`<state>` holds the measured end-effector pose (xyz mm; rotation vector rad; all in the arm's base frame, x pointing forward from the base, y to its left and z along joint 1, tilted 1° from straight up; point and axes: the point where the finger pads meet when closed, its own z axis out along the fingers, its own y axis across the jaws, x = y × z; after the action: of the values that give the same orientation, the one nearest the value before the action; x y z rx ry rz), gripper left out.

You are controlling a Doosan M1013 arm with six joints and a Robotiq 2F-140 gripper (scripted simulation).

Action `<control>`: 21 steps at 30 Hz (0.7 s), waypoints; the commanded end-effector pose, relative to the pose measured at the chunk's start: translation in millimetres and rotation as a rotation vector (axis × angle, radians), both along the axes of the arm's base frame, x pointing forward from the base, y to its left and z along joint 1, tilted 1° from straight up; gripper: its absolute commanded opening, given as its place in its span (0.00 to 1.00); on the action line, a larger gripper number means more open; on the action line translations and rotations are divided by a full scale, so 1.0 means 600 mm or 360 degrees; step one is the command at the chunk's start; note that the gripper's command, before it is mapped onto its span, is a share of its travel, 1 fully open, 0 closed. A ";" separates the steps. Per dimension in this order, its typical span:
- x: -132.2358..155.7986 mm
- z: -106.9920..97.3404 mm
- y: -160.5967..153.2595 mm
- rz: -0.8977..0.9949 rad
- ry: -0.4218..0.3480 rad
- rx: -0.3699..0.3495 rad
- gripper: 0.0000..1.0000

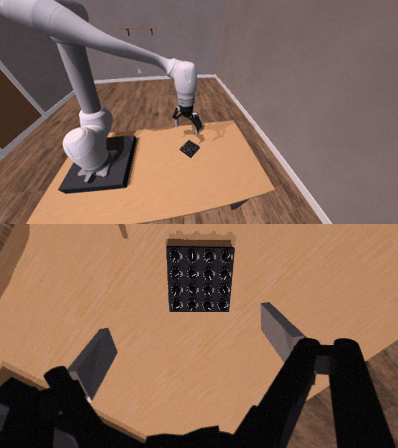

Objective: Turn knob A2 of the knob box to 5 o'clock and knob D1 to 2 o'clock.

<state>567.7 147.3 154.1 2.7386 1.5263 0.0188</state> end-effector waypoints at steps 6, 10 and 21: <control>-0.009 0.000 -0.010 0.0000 0.0000 0.0000 1.00; -0.017 0.000 -0.019 0.0000 0.0000 0.0000 1.00; -0.038 0.000 -0.043 0.0000 0.0000 0.0000 1.00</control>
<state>549.4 126.3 154.0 2.7384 1.5261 0.0181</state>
